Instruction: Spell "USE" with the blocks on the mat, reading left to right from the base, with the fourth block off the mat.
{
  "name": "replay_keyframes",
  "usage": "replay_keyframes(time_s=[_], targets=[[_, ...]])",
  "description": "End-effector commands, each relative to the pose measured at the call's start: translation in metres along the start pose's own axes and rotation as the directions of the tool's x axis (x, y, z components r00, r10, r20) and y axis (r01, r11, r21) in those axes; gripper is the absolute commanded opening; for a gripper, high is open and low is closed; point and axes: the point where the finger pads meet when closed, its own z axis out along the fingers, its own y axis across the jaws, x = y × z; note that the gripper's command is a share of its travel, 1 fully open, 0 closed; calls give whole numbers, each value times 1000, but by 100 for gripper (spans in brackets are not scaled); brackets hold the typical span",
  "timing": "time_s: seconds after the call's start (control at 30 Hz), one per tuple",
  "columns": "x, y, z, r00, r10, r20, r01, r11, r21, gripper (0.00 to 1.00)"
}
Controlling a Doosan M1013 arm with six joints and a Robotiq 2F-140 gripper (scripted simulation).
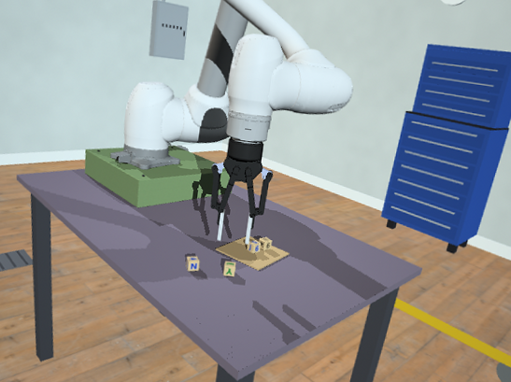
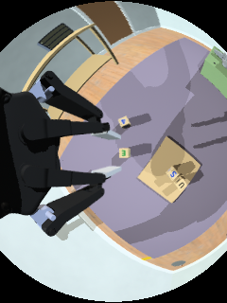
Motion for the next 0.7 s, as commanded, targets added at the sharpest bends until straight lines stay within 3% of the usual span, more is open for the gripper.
replay_keyframes(time_s=[0.0,0.67], targets=[[0,0,0,1000,0,0,0,1000,0,37],[0,0,5,1000,0,0,0,1000,0,37]])
